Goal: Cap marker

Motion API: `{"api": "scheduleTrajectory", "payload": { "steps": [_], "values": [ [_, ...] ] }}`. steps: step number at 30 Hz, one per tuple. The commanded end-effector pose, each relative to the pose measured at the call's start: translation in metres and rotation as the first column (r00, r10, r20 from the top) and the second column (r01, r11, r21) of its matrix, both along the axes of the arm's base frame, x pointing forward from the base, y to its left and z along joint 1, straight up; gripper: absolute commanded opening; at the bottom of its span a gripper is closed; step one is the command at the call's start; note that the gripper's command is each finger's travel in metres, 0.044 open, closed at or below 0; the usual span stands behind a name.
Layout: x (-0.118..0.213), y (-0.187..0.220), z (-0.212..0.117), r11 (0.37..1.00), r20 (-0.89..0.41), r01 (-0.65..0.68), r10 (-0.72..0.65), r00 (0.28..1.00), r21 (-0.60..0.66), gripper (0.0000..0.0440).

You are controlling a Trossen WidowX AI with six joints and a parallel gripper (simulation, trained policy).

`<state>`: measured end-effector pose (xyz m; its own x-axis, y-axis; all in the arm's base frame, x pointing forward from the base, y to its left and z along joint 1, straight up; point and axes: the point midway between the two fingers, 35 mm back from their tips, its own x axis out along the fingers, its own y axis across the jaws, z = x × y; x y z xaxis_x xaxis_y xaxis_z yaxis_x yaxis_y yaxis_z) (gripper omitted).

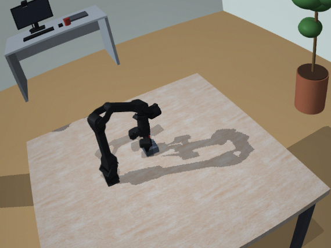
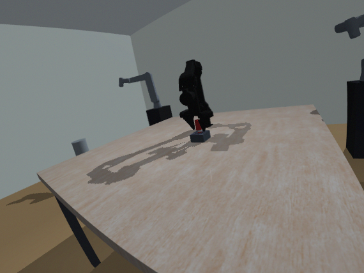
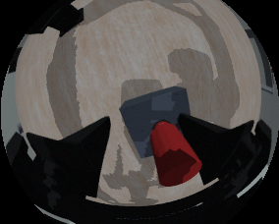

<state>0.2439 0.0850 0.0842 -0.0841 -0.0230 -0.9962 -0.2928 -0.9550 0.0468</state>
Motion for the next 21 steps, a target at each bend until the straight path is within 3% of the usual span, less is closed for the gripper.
{"api": "scheduleTrajectory", "payload": {
  "steps": [1, 21],
  "values": [
    [-0.003, 0.002, 0.003, 1.0, 0.017, -0.017, 0.017, 1.0, 0.02, 0.044],
    [0.004, 0.008, 0.061, 0.993, 0.167, -0.077, 0.062, 0.984, 0.086, 0.044]
  ]
}}
